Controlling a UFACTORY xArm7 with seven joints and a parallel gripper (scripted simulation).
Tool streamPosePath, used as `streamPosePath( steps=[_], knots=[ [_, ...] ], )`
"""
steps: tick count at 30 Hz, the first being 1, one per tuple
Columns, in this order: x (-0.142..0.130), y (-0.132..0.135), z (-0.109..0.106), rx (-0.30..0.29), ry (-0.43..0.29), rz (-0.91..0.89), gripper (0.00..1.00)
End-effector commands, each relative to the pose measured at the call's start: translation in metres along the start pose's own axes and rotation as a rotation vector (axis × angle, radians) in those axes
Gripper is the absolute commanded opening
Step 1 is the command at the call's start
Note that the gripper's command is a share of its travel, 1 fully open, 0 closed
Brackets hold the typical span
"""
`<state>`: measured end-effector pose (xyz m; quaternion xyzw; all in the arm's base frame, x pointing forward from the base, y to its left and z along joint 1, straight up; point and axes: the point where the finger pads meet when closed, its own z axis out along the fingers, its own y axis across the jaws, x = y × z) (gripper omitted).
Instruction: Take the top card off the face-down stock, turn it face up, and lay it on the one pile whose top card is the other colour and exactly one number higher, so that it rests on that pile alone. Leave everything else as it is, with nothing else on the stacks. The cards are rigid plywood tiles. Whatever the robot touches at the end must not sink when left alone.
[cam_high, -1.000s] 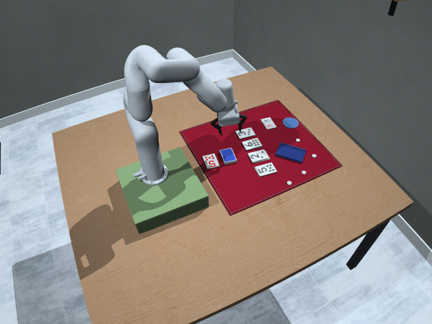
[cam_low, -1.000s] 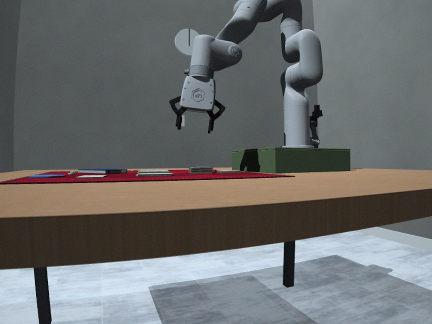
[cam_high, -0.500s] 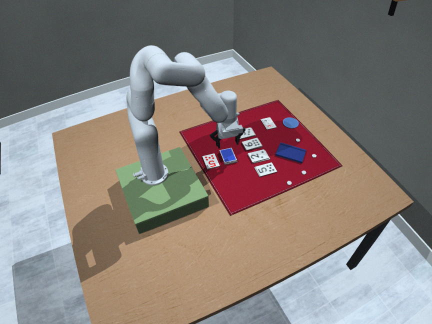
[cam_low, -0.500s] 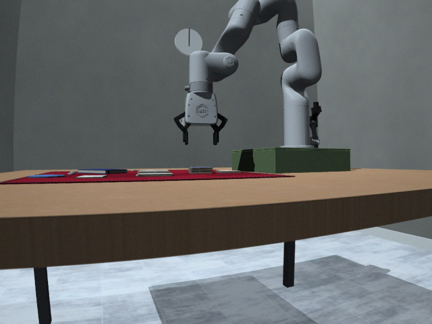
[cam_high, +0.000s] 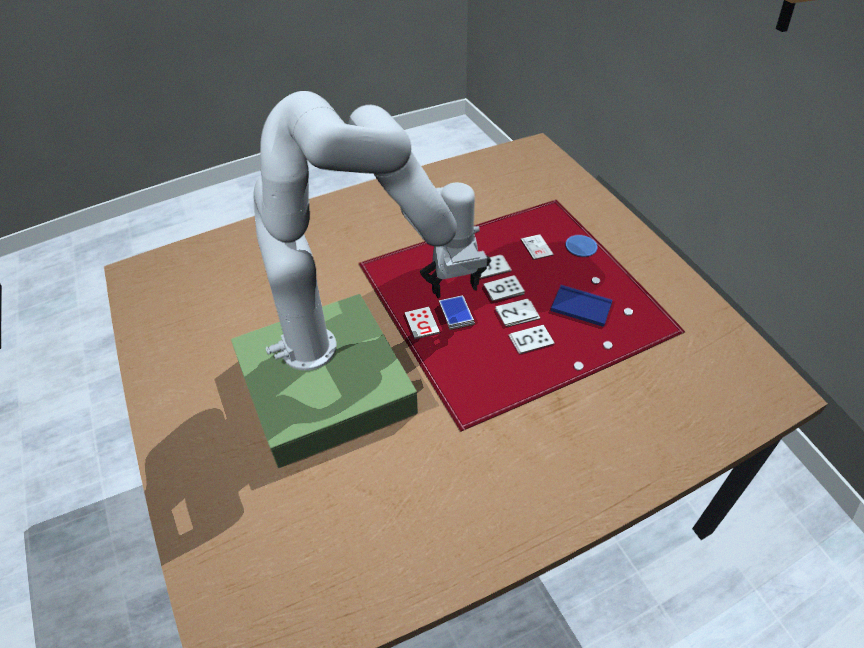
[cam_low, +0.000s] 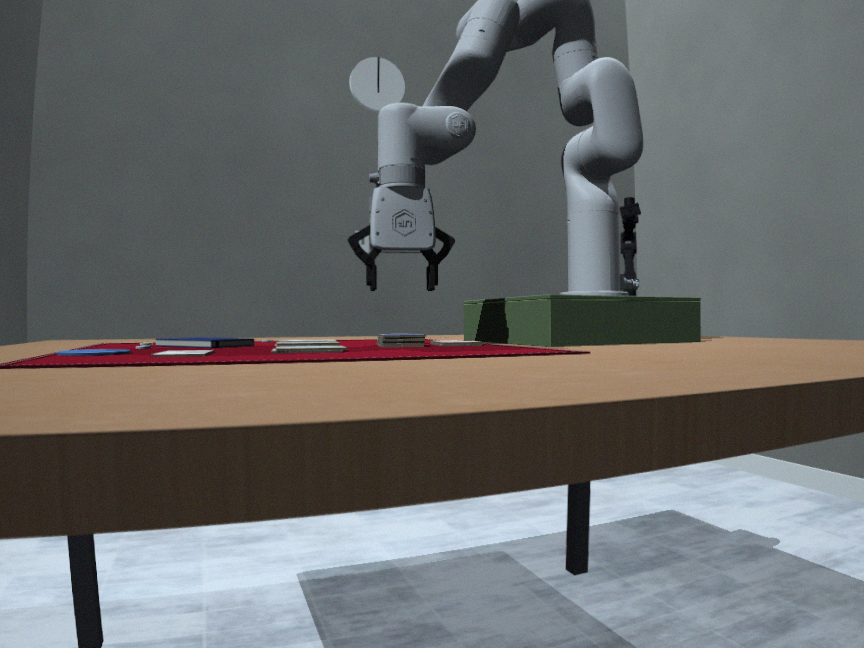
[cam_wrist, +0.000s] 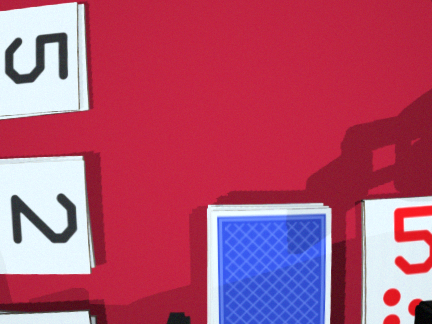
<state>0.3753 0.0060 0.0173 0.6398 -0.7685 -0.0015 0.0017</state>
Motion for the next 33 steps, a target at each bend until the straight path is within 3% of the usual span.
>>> streamPosePath(
  steps=[1, 4, 5, 17, 33],
  knots=[
    [0.000, -0.001, -0.001, 0.004, -0.001, 0.000, 1.00],
    [0.000, -0.001, -0.001, 0.004, -0.001, 0.000, 1.00],
    [0.000, -0.001, -0.001, 0.004, -0.001, 0.000, 0.87],
    [0.000, -0.002, 0.004, 0.004, -0.001, 0.000, 0.87],
    [-0.001, -0.002, 0.032, 0.004, -0.001, 0.000, 0.87]
  ],
)
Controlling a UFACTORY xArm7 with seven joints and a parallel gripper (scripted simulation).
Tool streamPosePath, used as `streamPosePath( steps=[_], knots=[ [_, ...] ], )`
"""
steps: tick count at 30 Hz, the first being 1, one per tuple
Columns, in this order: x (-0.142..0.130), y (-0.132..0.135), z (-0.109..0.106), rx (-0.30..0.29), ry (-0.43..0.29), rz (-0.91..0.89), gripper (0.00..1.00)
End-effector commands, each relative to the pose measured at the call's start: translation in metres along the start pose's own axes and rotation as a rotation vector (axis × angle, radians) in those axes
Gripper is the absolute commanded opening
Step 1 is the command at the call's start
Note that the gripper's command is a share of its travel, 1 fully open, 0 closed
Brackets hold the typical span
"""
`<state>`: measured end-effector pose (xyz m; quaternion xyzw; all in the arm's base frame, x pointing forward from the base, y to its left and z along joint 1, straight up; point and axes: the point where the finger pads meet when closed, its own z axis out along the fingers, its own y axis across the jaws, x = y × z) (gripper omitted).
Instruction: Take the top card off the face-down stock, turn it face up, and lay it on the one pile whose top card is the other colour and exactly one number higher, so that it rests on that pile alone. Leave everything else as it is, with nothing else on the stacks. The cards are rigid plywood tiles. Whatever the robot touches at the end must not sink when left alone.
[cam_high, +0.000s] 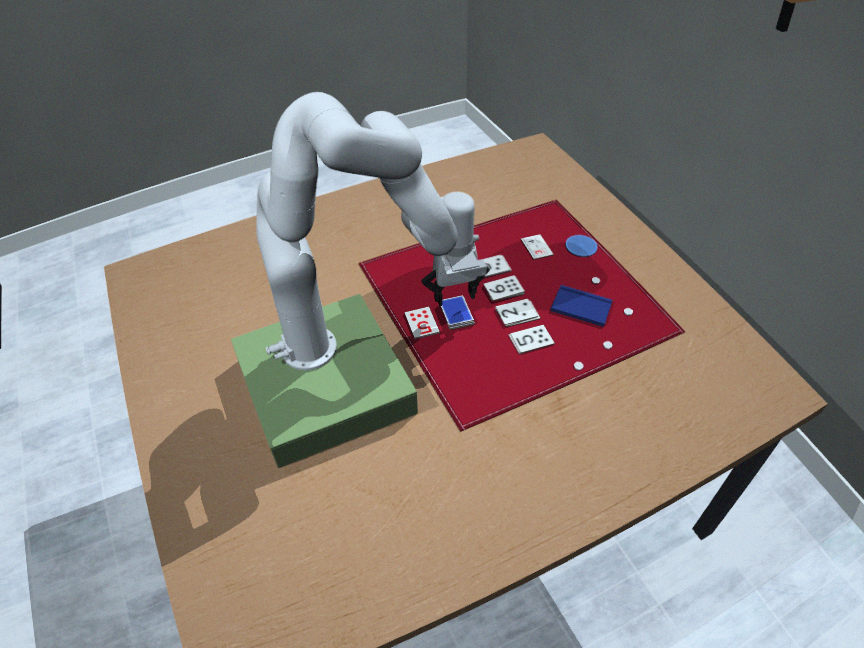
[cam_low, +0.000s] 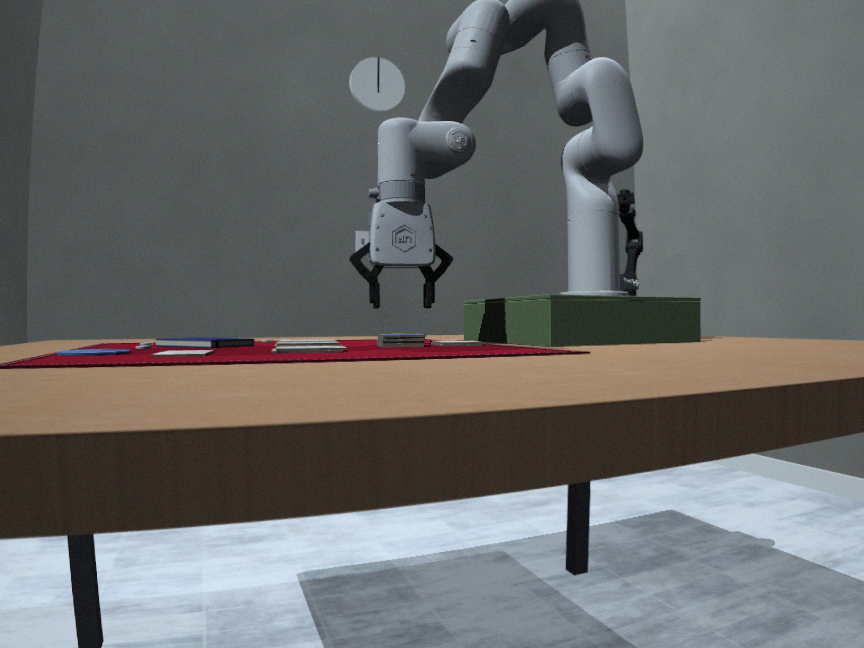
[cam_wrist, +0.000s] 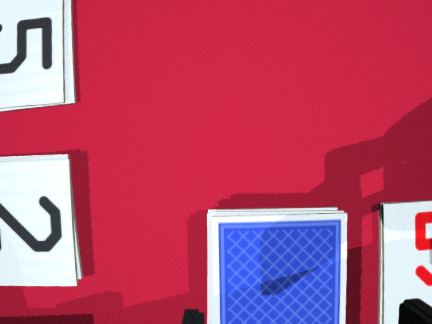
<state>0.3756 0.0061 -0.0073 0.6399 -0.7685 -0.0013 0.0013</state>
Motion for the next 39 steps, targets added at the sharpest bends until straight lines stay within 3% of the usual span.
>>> streamPosePath(
  steps=[1, 16, 38, 39],
  knots=[
    [0.000, -0.002, 0.009, 0.003, 0.000, 0.000, 0.87],
    [-0.001, -0.002, 0.027, 0.003, 0.000, 0.000, 0.87],
    [-0.001, -0.002, 0.028, 0.003, 0.000, 0.000, 0.87],
    [-0.001, -0.002, 0.028, 0.003, 0.000, 0.000, 0.73]
  ],
)
